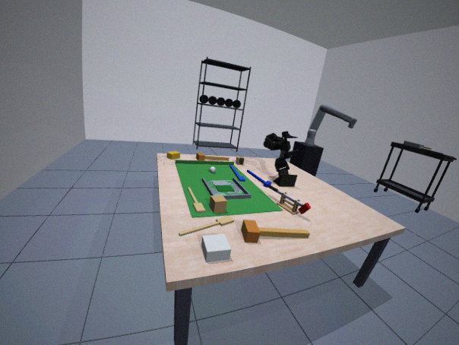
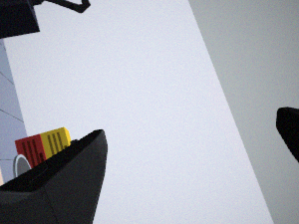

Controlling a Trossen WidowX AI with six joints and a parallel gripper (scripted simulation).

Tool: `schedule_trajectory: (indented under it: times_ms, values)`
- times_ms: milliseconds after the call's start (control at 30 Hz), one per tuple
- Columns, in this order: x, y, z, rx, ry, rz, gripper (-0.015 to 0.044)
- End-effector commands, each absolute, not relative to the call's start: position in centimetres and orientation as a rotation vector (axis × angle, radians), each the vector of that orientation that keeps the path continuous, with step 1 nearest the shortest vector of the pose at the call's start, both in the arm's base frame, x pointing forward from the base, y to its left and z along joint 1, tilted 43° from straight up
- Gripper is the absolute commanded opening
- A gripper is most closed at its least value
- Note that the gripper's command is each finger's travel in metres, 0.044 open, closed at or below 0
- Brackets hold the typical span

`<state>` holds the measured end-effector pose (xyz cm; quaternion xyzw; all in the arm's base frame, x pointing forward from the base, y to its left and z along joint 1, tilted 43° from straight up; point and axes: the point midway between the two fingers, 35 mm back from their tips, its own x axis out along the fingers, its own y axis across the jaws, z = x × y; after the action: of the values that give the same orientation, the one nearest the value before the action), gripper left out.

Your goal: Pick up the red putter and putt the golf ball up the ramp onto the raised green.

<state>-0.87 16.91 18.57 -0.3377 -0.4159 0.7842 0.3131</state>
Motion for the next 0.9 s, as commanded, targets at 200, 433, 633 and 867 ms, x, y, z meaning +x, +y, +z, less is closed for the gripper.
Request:
schedule_trajectory:
  times_ms: [200,433,633,867]
  values:
    - [1.3,17.8,16.3,-0.967,-0.771,2.279,0.044]
    - [6.1,19.2,12.0,-1.102,-0.051,2.445,0.044]
    - [10.8,20.2,7.0,-1.279,0.586,2.34,0.044]
    - [16.8,20.9,0.2,-1.532,1.208,1.89,0.044]
